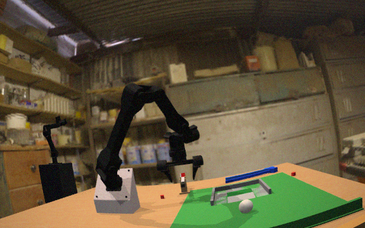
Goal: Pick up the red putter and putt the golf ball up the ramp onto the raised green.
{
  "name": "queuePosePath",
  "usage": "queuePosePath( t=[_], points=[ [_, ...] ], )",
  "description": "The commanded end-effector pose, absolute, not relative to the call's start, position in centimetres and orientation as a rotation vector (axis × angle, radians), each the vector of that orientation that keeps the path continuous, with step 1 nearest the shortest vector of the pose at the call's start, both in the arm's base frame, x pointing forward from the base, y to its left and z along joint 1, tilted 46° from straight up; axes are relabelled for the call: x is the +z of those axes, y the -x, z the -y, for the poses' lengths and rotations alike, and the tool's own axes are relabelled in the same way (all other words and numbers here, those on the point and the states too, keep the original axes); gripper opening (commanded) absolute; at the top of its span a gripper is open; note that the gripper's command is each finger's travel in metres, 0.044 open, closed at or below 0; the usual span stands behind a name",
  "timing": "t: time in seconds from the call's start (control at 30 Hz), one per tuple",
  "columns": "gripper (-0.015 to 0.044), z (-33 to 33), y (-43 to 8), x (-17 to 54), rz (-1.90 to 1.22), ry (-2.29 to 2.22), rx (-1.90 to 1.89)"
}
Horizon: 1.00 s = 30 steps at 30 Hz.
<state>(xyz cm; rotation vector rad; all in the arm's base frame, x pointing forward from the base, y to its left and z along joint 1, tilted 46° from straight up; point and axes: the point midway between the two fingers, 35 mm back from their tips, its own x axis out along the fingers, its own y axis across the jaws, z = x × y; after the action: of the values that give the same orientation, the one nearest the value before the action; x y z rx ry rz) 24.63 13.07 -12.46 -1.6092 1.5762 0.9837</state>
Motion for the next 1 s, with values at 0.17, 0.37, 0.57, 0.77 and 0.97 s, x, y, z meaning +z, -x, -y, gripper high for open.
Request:
queuePosePath(
  t=[0.17,0.37,0.57,0.77,0.97],
  points=[
    [0.0440,-11.2,-24.5,-14.2,-1.578,1.620,0.990],
    [0.0440,-11.0,-24.5,-14.4,-1.578,1.620,0.990],
    [0.0440,-10.4,-24.5,-15.1,-1.578,1.621,0.989],
    [0.0440,-9.7,-24.5,-15.7,-1.579,1.621,0.989],
    [0.0440,-9.5,-24.5,-15.9,-1.579,1.621,0.989]
  ],
)
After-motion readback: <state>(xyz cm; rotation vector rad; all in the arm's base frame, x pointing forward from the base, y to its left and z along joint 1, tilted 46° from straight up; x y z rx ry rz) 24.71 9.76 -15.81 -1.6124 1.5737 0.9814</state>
